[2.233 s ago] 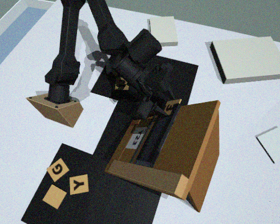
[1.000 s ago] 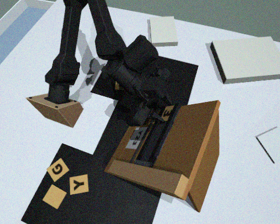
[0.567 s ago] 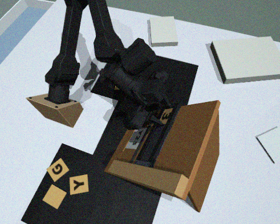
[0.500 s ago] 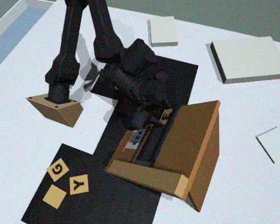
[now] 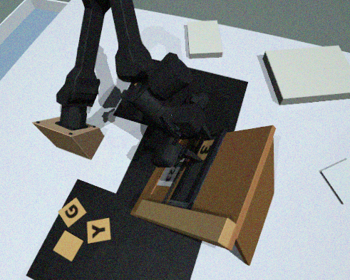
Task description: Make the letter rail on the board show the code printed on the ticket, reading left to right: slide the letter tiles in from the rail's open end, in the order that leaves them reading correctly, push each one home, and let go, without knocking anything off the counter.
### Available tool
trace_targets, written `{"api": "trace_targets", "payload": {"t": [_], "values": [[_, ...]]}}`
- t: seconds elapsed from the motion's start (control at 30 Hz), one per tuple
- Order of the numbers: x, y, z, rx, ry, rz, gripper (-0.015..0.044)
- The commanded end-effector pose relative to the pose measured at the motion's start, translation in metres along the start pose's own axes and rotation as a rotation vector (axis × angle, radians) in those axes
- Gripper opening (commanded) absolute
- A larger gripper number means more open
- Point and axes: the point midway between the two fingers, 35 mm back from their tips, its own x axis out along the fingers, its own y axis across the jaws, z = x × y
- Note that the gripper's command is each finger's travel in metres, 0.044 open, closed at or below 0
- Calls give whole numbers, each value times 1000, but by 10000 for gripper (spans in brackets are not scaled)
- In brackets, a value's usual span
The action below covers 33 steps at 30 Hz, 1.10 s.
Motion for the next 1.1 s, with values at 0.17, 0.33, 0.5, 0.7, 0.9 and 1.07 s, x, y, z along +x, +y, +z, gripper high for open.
{"api": "trace_targets", "payload": {"t": [0.17,0.33,0.5,0.7,0.9,1.07], "values": [[-1,-7,1,-3,-3,2,0],[-1,-10,1,-3,-3,2,0],[-1,-14,1,-3,-3,2,0],[-1,-18,1,-4,-3,2,0],[-1,-22,1,-4,-3,1,0],[-1,-26,1,-4,-3,1,0]]}}
